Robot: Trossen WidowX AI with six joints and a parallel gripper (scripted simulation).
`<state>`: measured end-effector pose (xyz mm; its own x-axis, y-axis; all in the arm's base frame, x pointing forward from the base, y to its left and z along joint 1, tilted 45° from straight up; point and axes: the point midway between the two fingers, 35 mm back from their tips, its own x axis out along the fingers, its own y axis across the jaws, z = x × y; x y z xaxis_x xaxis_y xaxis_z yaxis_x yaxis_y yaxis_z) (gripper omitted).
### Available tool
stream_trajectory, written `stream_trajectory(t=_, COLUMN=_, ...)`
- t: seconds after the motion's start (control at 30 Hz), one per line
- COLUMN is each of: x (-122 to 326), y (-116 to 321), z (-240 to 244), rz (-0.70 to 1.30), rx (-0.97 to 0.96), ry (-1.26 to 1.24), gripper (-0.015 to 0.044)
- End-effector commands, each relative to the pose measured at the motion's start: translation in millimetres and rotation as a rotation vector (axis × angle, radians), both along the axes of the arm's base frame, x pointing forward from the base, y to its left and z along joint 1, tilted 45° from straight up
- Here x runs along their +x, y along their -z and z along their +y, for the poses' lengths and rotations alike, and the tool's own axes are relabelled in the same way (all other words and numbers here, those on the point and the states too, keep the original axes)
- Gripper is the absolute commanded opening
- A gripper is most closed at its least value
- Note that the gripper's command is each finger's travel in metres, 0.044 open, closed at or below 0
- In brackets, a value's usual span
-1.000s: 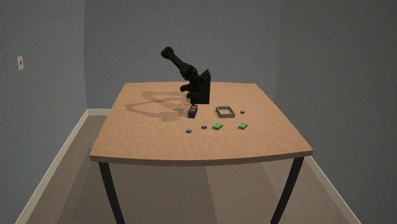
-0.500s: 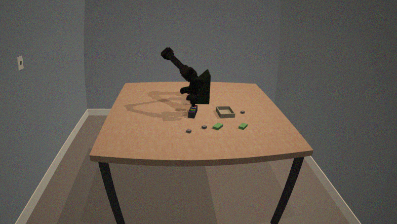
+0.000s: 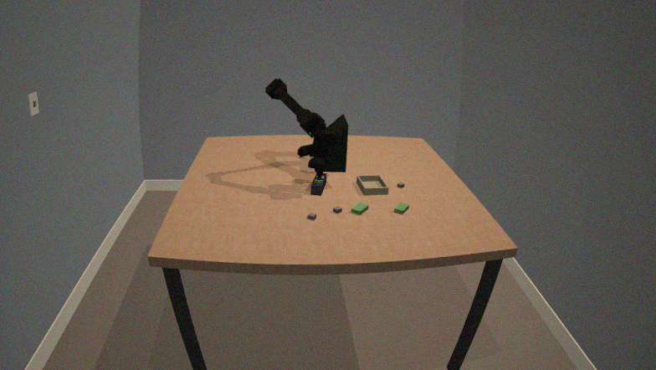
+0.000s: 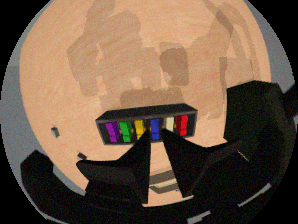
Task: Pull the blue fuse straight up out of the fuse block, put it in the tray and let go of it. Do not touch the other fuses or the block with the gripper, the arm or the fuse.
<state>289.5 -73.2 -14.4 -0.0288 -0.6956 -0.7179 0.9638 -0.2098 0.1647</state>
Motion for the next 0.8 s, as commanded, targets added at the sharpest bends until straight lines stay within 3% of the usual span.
stream_trajectory(t=0.0, x=-0.3, y=1.6, z=-2.0, rz=0.003, rx=-0.005, ry=-0.003, gripper=0.0071)
stream_trajectory(t=0.5, x=-0.6, y=7.0, z=-7.4, rz=0.003, rx=-0.005, ry=-0.003, gripper=0.0071)
stream_trajectory(t=0.77, x=-0.3, y=6.3, z=-6.5, rz=-0.001, rx=0.000, ry=0.000, gripper=0.0018)
